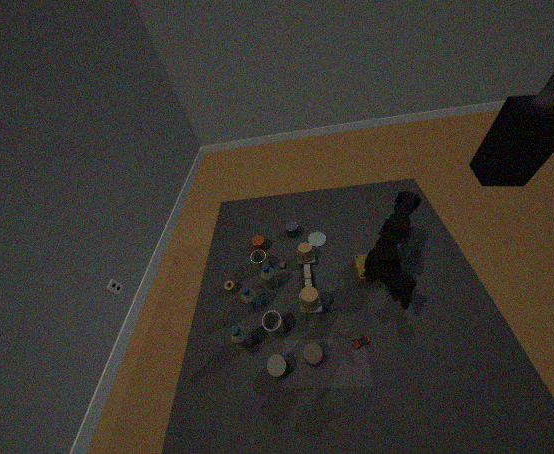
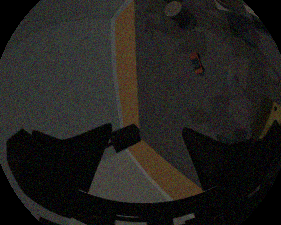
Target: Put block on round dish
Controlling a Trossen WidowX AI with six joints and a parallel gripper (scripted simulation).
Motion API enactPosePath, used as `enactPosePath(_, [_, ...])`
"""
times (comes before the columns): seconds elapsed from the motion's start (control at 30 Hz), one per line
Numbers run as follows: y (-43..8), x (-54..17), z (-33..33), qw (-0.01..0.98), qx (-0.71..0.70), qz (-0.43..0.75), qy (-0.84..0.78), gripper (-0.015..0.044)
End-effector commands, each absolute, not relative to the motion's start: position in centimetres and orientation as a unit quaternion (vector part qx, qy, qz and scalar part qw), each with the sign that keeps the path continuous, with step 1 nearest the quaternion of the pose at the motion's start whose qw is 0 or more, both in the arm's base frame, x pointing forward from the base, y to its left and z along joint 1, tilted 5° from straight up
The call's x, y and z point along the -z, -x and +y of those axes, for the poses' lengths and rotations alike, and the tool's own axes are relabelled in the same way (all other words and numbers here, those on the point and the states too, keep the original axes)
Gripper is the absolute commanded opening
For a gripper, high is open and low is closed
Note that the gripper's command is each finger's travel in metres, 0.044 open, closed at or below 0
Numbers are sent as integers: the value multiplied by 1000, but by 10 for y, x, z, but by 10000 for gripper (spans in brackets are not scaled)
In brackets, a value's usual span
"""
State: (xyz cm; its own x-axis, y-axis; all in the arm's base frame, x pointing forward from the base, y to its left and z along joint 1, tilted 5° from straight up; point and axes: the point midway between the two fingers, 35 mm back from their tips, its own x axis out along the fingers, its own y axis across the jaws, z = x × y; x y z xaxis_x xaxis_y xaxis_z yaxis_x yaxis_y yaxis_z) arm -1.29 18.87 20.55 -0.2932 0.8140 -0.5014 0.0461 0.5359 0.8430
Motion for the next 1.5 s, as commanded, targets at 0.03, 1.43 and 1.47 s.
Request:
enactPosePath(0.03, [-20, -201, 188, 586, -375, 652, -301, 440])
enactPosePath(1.43, [-179, -177, 31, 909, -94, 406, 10, 440])
enactPosePath(1.47, [-179, -177, 31, 909, -94, 406, 10, 440])
